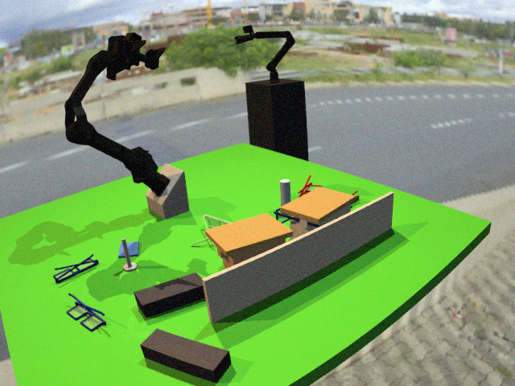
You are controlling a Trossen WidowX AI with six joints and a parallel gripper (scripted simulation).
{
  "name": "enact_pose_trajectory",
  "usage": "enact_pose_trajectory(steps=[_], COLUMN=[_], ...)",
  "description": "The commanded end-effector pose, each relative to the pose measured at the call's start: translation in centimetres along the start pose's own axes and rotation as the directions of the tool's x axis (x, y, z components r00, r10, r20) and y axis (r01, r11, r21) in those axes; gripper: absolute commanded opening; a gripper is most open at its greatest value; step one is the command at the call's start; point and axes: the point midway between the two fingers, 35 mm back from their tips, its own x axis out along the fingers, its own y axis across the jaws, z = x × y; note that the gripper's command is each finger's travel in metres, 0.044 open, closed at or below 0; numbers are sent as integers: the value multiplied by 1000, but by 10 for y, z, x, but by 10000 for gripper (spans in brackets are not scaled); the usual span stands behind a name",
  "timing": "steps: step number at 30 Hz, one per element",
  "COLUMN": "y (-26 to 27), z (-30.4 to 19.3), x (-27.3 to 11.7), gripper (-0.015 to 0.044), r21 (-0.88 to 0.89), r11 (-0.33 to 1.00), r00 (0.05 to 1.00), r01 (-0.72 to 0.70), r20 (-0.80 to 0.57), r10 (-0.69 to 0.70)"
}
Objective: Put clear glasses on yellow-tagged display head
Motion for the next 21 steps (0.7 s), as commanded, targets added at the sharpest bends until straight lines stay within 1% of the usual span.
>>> enact_pose_trajectory(steps=[1,2,8,11,14,17,18,20,21], y=[0,0,0,12,35,54,59,65,71], z=[0,0,0,-9,-33,-65,-76,-86,-100], x=[0,0,0,14,51,87,97,108,119], gripper=[426,440,440,361,282,204,200,200,200], r21=[0,0,0,-29,-40,-32,-27,-22,-11], r11=[1000,1000,1000,999,997,996,996,992,991], r00=[1000,1000,1000,998,979,937,919,900,875], r01=[0,0,0,-43,-66,-85,-91,-126,-133], r20=[0,0,0,-53,-195,-343,-388,-423,-471], r10=[0,0,0,41,57,69,73,105,112])
